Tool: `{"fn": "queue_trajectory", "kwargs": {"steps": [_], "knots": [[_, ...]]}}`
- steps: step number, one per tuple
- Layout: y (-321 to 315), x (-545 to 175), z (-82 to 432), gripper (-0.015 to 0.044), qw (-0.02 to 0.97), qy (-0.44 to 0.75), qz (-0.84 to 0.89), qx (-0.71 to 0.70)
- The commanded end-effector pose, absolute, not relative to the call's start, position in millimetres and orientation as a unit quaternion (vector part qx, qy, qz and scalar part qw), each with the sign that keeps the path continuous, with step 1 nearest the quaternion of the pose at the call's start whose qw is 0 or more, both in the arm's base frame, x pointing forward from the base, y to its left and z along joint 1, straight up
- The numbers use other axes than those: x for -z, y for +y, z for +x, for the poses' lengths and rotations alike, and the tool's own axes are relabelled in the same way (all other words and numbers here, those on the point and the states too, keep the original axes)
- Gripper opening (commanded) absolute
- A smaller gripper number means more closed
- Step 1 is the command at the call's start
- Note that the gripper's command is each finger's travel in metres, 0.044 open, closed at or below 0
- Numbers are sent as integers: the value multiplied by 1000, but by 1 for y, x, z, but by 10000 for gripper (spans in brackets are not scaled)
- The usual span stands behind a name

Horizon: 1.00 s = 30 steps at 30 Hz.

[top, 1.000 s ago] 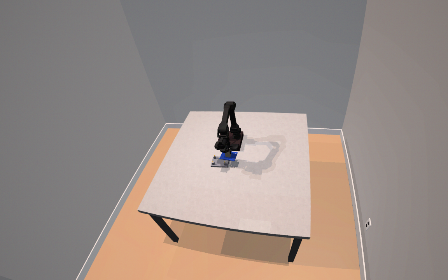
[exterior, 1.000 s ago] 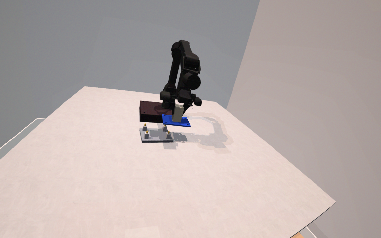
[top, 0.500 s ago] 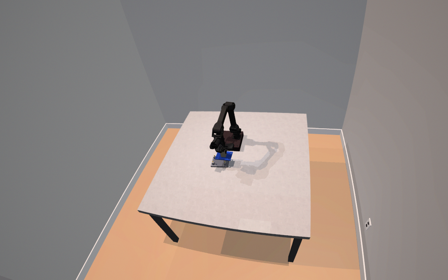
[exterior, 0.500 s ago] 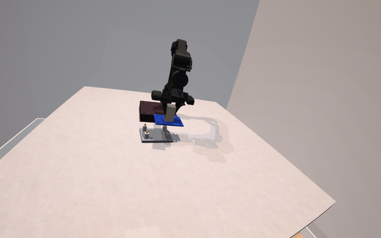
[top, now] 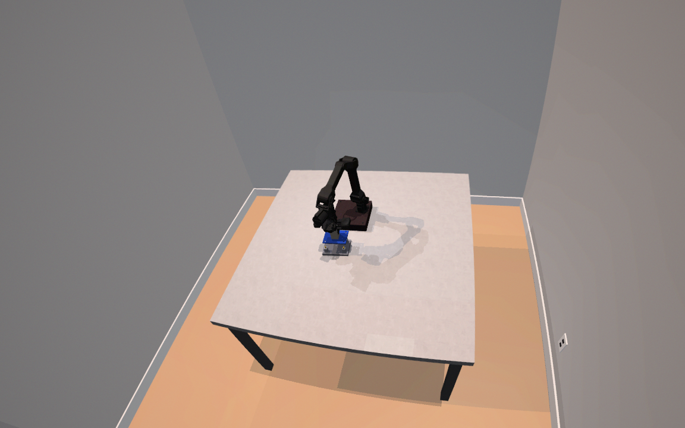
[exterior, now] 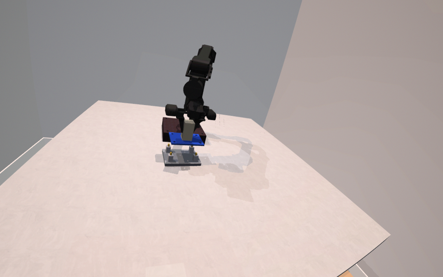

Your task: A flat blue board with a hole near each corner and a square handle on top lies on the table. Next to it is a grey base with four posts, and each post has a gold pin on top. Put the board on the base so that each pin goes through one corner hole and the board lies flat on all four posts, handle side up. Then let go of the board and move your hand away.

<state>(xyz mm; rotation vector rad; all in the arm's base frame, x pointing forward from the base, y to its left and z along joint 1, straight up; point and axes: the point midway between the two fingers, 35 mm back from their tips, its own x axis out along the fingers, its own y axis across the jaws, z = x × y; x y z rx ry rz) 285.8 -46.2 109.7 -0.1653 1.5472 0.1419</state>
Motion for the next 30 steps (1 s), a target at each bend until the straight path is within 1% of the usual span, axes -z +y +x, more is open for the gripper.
{"fn": "queue_trajectory", "kwargs": {"steps": [1, 30], "knots": [[-54, -111, 287, 0, 711, 695, -80, -70], [-56, -97, 285, 0, 709, 696, -83, -72]]}}
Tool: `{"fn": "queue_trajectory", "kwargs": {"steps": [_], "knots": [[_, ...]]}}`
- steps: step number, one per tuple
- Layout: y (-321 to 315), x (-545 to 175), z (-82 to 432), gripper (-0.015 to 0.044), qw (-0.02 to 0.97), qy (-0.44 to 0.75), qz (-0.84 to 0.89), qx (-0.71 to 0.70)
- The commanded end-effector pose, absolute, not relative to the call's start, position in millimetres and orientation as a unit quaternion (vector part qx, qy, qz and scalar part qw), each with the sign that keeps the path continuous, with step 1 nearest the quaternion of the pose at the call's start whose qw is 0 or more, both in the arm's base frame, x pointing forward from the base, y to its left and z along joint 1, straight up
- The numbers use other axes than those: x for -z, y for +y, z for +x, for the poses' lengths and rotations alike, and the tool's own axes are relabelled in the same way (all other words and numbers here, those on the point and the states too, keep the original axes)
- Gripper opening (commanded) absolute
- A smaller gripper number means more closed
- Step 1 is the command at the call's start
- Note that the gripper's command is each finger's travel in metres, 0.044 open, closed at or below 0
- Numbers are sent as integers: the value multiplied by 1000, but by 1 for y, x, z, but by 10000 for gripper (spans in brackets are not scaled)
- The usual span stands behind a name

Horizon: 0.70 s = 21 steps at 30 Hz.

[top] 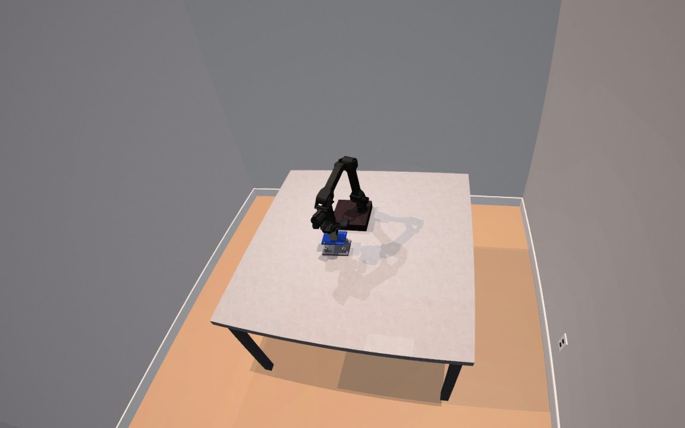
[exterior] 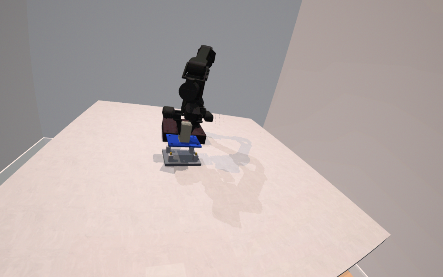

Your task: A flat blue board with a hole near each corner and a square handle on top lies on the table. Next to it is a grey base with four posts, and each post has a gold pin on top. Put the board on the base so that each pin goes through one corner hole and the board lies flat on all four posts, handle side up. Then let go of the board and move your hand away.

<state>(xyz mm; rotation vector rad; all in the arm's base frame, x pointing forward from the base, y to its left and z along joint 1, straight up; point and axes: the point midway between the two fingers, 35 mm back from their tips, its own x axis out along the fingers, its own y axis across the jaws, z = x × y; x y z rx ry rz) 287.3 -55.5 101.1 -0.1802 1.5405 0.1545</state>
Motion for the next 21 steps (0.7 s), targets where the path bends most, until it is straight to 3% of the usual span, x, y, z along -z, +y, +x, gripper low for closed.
{"fn": "queue_trajectory", "kwargs": {"steps": [1, 21], "knots": [[-56, -96, 285, 0, 709, 696, -83, -72], [-55, -80, 286, 0, 709, 697, -80, -69]]}}
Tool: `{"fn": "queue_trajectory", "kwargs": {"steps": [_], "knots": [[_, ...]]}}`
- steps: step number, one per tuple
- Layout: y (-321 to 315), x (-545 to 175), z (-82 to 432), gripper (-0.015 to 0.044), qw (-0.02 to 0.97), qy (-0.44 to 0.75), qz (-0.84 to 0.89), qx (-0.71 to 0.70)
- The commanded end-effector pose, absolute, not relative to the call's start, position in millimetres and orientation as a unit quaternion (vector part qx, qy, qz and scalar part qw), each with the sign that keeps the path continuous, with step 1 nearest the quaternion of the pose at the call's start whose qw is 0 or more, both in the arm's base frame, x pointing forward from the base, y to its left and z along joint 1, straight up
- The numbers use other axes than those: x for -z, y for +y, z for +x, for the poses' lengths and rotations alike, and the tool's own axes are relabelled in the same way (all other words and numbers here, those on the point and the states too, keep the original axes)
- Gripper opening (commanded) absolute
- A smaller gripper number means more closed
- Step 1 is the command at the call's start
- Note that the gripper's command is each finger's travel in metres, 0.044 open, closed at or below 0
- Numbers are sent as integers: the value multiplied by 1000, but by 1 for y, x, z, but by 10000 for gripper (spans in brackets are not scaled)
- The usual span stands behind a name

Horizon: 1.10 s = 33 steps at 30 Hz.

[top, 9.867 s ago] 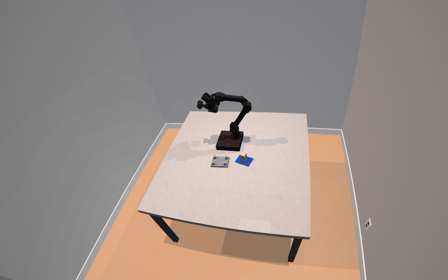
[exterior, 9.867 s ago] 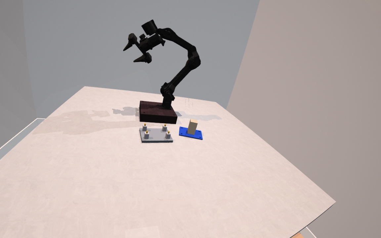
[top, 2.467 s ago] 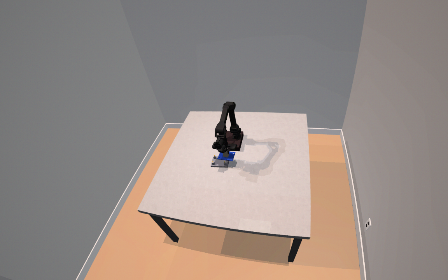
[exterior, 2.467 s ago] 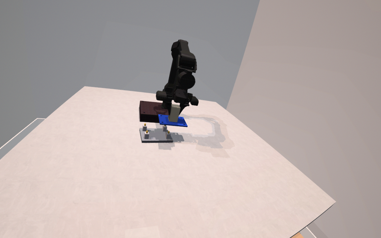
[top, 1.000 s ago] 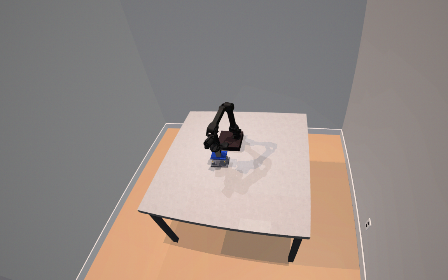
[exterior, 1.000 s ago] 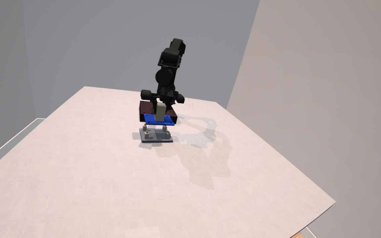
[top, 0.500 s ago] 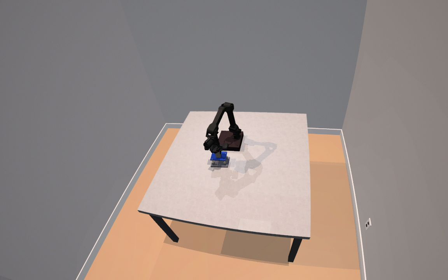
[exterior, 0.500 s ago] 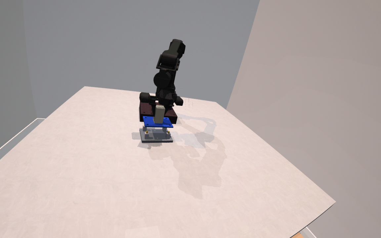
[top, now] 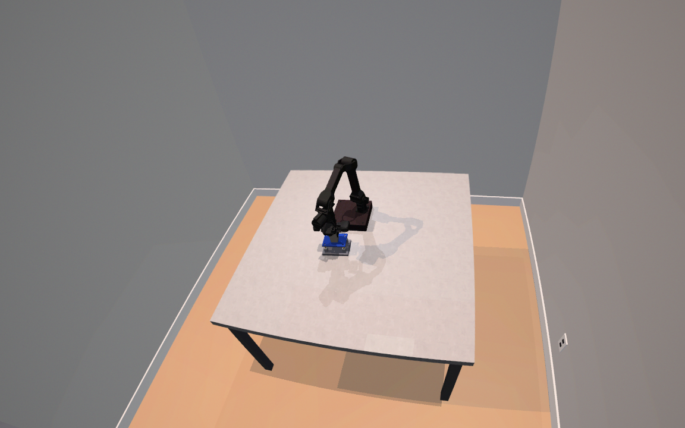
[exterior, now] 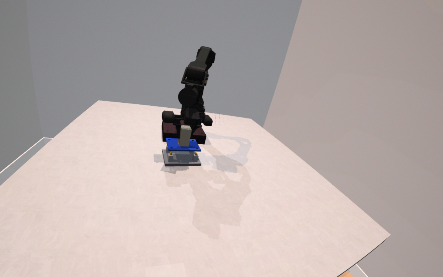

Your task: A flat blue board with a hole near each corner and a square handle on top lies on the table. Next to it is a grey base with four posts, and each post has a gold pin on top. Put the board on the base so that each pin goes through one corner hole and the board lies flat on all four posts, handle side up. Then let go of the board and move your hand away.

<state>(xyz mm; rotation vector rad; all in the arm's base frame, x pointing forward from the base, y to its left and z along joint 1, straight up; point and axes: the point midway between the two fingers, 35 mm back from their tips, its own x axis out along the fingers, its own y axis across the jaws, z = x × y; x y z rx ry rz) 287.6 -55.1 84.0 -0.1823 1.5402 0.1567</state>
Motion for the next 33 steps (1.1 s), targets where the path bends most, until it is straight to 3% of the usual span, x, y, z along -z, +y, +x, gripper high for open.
{"fn": "queue_trajectory", "kwargs": {"steps": [1, 33], "knots": [[-55, -79, 286, 0, 709, 697, -80, -69], [-55, -74, 286, 0, 711, 695, -81, -69]]}}
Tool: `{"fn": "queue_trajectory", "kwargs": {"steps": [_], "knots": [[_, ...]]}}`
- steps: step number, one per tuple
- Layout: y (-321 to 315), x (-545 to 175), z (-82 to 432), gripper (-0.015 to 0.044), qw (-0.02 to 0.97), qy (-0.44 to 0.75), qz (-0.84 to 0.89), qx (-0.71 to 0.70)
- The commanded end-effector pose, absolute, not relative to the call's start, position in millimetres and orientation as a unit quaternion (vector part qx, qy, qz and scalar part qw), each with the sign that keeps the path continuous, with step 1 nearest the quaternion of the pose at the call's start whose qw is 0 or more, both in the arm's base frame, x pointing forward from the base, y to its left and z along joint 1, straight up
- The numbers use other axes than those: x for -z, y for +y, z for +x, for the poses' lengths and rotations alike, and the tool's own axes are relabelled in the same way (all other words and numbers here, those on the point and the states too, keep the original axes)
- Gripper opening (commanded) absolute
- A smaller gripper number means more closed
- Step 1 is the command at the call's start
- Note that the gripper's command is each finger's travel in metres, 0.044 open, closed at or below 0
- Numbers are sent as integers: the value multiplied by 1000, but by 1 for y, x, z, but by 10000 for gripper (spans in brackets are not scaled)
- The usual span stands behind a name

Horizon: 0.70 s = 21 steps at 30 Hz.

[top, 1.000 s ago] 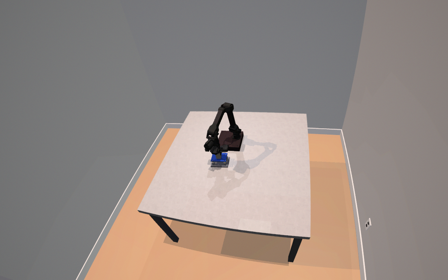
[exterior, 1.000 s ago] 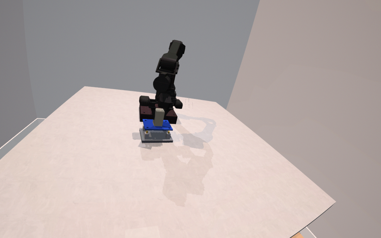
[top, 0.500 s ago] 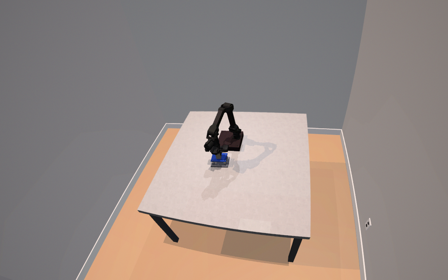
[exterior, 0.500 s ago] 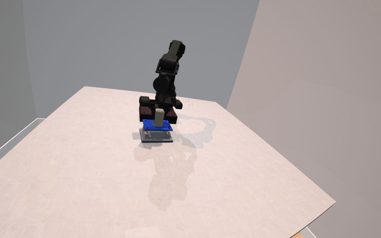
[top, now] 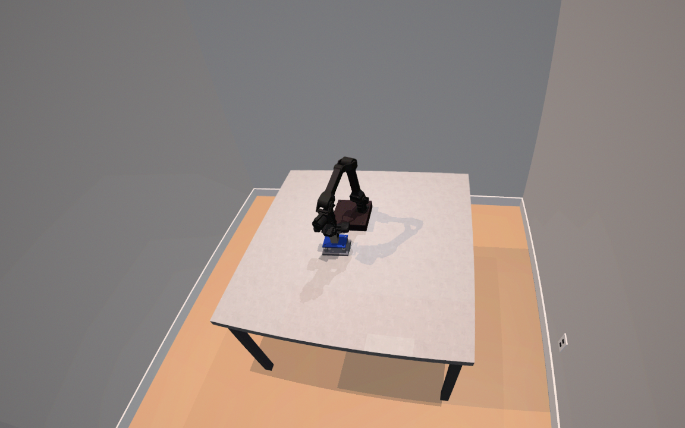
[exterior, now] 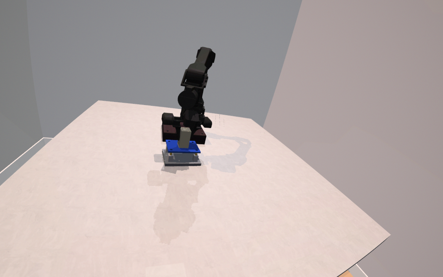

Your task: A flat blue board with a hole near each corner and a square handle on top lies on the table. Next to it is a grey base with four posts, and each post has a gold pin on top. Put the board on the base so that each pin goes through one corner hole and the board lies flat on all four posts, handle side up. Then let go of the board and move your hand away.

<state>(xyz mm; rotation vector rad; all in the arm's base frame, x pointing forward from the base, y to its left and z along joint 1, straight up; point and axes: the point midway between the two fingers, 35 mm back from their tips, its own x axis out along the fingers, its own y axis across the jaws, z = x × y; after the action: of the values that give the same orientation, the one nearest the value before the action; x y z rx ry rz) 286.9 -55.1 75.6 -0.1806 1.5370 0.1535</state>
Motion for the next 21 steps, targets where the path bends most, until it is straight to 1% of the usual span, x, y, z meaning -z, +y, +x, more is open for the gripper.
{"fn": "queue_trajectory", "kwargs": {"steps": [1, 17, 21], "knots": [[-55, -73, 286, 0, 711, 695, -81, -69], [-55, -67, 286, 0, 711, 695, -81, -70], [-55, -69, 288, 105, 713, 693, -81, -69]]}}
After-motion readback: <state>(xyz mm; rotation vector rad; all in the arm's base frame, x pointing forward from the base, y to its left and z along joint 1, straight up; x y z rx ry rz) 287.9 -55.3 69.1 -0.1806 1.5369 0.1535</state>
